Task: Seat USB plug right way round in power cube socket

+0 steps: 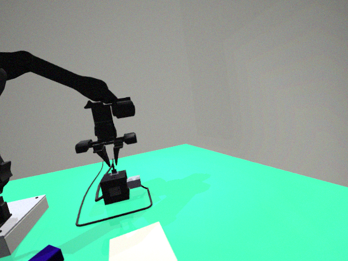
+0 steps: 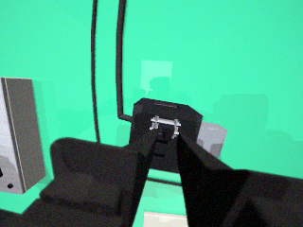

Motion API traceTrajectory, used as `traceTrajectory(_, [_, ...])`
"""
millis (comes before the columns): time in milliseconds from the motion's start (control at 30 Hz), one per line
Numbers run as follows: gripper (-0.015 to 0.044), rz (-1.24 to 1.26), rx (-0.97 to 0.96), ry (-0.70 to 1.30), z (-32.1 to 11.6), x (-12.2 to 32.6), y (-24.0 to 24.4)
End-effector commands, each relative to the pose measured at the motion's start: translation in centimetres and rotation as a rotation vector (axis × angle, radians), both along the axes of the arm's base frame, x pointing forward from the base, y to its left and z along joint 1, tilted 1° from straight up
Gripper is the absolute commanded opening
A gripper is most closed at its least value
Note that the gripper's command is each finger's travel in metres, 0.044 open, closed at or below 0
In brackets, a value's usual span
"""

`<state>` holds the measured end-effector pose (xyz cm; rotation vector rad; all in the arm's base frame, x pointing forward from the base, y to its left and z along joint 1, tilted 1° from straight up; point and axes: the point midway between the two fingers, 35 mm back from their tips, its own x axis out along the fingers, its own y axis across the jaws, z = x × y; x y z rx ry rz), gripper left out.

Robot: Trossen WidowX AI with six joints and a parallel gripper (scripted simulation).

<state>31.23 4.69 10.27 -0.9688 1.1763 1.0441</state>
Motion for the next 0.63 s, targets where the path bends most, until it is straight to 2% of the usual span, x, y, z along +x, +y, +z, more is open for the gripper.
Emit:
traceTrajectory(0, [0.0095,0.0,0.0,0.002,0.0,0.0,0.0])
traceTrajectory(600, [0.0095,0.0,0.0,0.0,1.1,0.0,0.0])
